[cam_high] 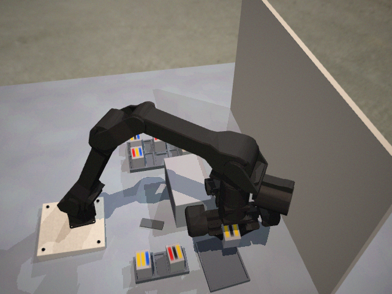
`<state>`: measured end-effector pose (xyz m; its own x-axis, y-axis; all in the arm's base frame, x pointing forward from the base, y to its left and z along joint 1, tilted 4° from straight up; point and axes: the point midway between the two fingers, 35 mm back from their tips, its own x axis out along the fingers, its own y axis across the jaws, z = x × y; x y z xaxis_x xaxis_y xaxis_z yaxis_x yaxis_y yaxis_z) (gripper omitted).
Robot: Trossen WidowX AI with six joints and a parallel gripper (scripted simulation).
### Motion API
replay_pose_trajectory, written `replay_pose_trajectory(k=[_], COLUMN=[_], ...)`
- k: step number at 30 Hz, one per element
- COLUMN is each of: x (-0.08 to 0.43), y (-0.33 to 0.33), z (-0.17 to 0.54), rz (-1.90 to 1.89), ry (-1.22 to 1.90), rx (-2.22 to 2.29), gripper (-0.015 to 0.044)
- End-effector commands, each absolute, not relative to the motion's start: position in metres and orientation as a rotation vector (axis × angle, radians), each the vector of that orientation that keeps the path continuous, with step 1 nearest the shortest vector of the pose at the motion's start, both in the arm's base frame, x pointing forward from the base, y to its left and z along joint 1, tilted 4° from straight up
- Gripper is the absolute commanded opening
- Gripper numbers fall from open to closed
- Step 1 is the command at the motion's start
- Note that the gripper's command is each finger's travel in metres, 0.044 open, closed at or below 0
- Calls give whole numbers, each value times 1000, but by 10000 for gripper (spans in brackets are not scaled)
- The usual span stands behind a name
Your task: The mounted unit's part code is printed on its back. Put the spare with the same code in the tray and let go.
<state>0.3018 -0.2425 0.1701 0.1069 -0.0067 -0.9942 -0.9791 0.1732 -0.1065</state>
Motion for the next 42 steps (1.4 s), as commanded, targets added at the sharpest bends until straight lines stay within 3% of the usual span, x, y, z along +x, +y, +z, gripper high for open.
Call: replay_pose_trajectory(k=[1, 42], x=[302, 306], y=[-242, -242], z=[165, 136], rz=[1011, 1015], ry=[1205, 1206], rx=[-1122, -1120], gripper=[0, 0])
